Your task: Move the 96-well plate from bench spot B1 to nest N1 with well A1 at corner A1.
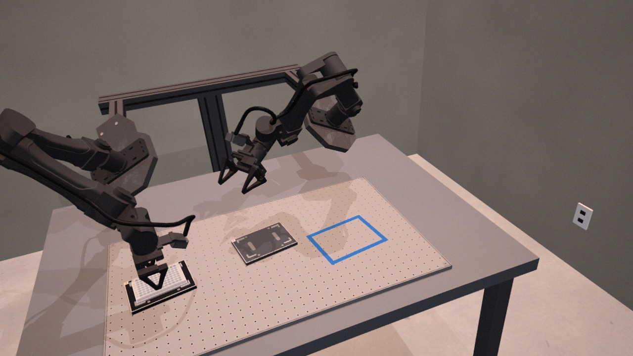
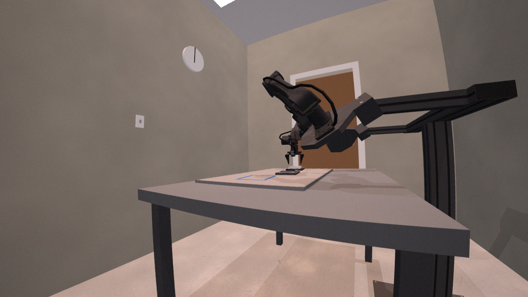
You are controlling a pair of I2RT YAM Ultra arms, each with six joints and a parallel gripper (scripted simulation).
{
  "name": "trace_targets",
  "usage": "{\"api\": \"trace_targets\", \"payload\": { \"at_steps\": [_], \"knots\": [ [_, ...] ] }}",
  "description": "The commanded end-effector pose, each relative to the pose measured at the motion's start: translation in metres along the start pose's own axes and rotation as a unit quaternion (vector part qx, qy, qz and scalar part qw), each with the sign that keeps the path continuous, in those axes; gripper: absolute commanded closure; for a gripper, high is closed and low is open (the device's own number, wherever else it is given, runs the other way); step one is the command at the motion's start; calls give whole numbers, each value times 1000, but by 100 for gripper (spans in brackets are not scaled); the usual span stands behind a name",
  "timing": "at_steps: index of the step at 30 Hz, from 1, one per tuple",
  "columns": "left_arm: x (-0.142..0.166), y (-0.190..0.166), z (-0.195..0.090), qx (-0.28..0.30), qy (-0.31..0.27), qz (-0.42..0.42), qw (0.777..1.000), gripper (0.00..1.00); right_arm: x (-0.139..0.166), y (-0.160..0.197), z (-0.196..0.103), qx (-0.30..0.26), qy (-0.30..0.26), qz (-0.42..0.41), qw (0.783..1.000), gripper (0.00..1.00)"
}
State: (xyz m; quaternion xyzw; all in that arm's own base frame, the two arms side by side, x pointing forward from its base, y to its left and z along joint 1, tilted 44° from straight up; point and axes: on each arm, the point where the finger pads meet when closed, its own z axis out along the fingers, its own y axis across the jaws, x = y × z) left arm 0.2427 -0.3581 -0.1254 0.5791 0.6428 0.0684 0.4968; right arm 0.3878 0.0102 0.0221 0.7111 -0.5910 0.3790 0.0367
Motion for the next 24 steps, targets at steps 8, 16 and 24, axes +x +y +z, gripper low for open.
{"api": "trace_targets", "payload": {
  "at_steps": [8, 16, 24],
  "knots": [
    [-16, -5, 3, 4, -26, -3, 1000, 0, 2, -15, -89, 7, -4, 5, 1000, 0],
    [-16, -5, 3, 4, -26, -3, 1000, 0, -5, 1, -75, -16, -5, -12, 1000, 0],
    [-16, -5, 3, 4, -26, -3, 1000, 0, -10, -7, -81, 31, -51, 145, 988, 0]
  ]
}}
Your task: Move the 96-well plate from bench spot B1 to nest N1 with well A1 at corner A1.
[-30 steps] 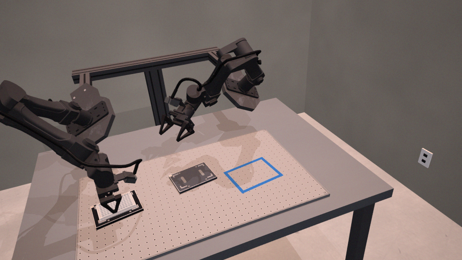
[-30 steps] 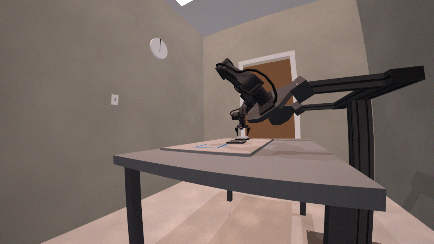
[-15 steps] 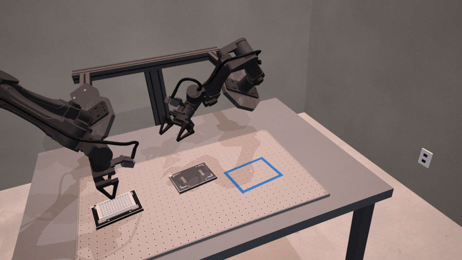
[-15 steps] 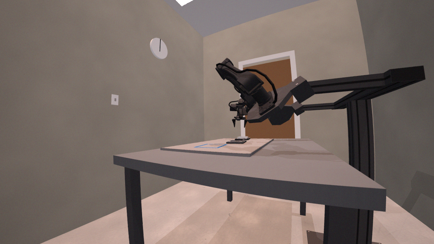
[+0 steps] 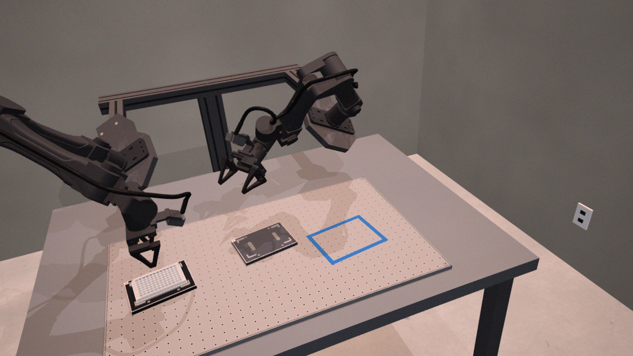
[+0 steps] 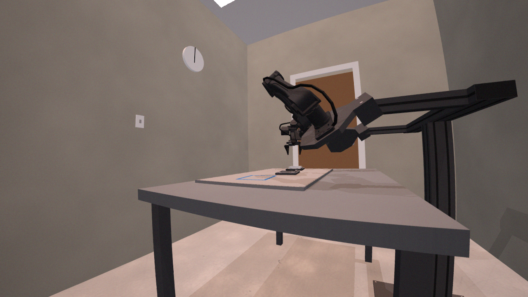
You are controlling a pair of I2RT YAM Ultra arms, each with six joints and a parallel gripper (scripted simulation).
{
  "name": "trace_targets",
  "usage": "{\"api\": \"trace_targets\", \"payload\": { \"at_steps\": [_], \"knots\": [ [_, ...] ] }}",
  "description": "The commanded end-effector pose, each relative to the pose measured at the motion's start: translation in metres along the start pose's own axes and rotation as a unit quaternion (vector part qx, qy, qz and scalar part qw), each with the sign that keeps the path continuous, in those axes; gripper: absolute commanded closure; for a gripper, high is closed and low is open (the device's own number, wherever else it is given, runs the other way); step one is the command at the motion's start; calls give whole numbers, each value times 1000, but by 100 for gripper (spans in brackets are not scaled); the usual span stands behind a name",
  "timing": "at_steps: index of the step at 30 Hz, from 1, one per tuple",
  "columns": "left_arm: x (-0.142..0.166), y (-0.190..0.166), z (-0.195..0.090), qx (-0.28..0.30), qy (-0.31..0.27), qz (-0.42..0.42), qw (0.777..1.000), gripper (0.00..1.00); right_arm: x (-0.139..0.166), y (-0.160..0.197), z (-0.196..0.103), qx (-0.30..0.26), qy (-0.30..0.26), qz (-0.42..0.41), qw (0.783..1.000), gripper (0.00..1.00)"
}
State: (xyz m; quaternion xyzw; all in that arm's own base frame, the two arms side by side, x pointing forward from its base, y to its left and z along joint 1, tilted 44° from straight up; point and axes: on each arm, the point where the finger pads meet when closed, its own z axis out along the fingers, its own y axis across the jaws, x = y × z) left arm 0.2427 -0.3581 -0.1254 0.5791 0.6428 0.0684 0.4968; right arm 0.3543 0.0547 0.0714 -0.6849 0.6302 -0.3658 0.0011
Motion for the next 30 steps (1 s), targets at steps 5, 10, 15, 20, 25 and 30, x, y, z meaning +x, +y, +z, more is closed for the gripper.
{"api": "trace_targets", "payload": {
  "at_steps": [5, 10, 15, 20, 25, 30],
  "knots": [
    [-16, -5, 3, 4, -26, -3, 1000, 0, -1, 0, -14, 58, -58, 190, 978, 0],
    [-16, -5, 3, 4, -26, -3, 1000, 0, -1, 1, -18, 78, -78, 255, 961, 0],
    [-16, -5, 3, 4, -26, -3, 1000, 0, 5, 7, -24, 110, -97, 358, 922, 0],
    [-16, -5, 3, 4, -26, -3, 1000, 0, 8, 12, -29, 134, -121, 443, 878, 0],
    [-16, -5, 3, 4, -26, -3, 1000, 0, 10, 16, -33, 152, -138, 507, 837, 0],
    [-16, -5, 3, 4, -26, -3, 1000, 0, 13, 19, -38, 174, -158, 583, 777, 0]
  ]
}}
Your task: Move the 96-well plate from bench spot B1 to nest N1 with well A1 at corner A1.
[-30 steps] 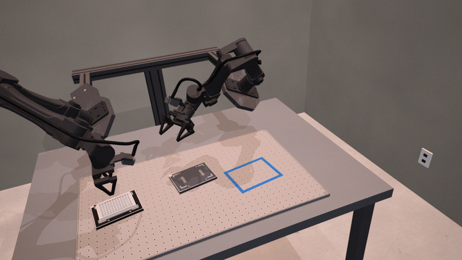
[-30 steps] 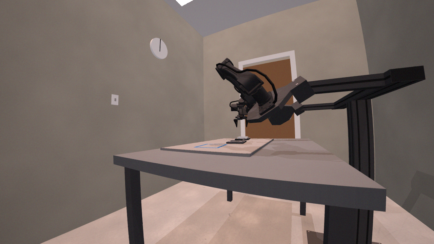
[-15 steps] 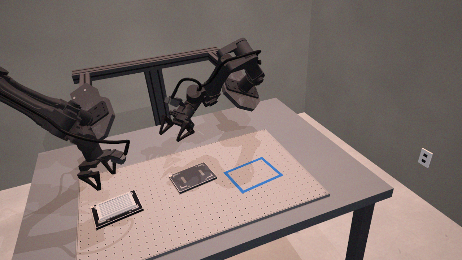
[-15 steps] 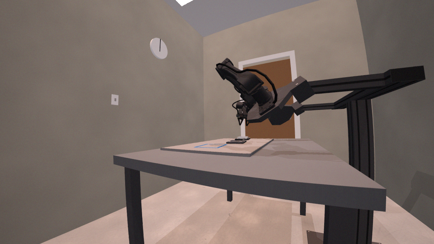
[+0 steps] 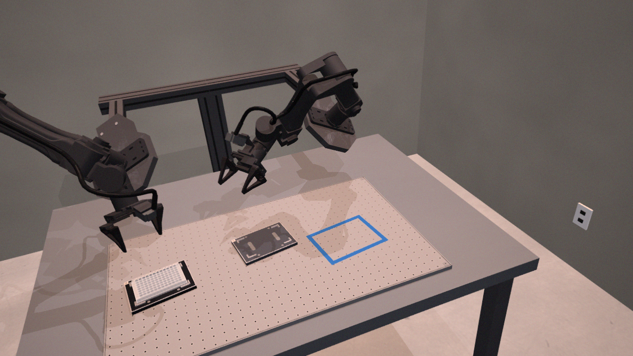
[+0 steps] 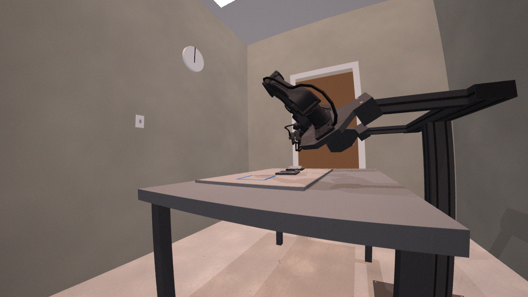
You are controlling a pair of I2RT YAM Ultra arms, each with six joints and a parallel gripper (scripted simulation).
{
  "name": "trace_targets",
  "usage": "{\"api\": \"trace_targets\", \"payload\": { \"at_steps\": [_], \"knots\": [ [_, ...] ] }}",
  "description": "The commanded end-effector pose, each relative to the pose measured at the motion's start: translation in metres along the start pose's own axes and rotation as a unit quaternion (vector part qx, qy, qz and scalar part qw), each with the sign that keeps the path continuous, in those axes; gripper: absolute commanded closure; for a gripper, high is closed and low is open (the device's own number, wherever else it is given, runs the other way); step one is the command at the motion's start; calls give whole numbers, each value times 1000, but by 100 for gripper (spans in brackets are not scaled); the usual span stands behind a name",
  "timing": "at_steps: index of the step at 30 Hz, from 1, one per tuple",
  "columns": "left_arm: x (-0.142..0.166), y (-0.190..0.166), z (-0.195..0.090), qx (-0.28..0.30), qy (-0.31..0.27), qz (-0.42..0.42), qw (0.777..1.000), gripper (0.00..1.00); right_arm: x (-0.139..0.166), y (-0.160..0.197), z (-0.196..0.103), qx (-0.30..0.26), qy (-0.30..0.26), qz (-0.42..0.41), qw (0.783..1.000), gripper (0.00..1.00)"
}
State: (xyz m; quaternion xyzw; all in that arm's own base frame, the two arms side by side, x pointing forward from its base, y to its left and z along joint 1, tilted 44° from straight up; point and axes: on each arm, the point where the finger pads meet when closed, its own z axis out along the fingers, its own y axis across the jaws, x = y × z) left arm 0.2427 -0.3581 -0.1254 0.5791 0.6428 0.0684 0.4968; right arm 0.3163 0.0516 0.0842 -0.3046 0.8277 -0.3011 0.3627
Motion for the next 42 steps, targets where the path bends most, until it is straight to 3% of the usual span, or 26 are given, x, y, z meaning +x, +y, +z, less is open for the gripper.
{"api": "trace_targets", "payload": {
  "at_steps": [1, 10, 42],
  "knots": [
    [-16, -5, 3, 4, -26, -3, 1000, 0, -9, -6, -8, 44, -44, 112, 992, 0],
    [-16, -5, 3, 4, -26, -3, 1000, 0, 3, 4, -16, 73, -74, 232, 967, 0],
    [-16, -4, 1, 5, -25, -2, 1000, 0, 4, 9, -16, 66, -72, 221, 970, 0]
  ]
}}
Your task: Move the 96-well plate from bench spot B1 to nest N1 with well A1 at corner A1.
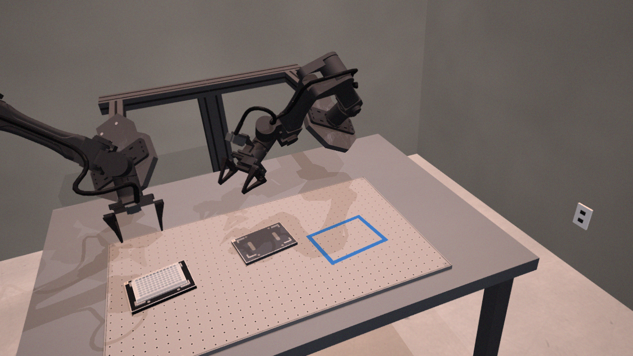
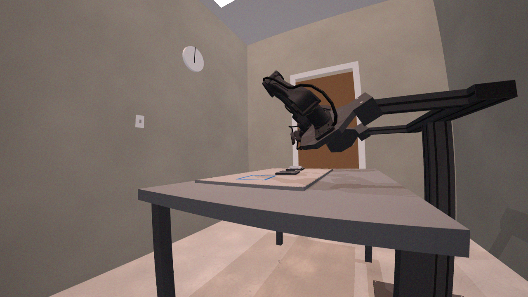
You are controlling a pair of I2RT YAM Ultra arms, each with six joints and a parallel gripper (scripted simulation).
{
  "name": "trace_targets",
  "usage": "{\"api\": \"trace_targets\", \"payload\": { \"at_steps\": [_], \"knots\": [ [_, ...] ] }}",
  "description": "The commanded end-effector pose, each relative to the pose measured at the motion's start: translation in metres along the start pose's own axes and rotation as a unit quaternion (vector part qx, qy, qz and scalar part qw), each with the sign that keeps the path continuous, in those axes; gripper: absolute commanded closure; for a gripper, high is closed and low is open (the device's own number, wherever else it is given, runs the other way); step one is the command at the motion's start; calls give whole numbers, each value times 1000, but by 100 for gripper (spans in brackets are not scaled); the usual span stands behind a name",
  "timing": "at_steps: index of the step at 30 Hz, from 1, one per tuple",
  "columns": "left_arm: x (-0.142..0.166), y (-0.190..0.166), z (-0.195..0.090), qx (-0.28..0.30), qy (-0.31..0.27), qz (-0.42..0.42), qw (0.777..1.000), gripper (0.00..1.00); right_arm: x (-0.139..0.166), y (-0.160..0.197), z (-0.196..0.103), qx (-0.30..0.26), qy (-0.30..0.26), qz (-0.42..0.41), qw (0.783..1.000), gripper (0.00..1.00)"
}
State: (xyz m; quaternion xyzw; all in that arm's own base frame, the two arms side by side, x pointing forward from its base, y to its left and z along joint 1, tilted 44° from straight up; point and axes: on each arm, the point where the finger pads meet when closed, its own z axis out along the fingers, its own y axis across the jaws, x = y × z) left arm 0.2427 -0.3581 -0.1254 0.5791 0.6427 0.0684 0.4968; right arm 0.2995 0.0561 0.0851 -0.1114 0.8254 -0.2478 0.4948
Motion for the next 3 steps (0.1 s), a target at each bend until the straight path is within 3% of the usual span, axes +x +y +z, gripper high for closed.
{"api": "trace_targets", "payload": {
  "at_steps": [1, 3],
  "knots": [
    [-16, -4, 1, 5, -25, -2, 1000, 0, -1, 2, -1, -1, -4, 3, 1000, 0],
    [-16, -4, 1, 5, -25, -2, 1000, 0, -1, 2, -1, -1, -4, 3, 1000, 0]
  ]
}}
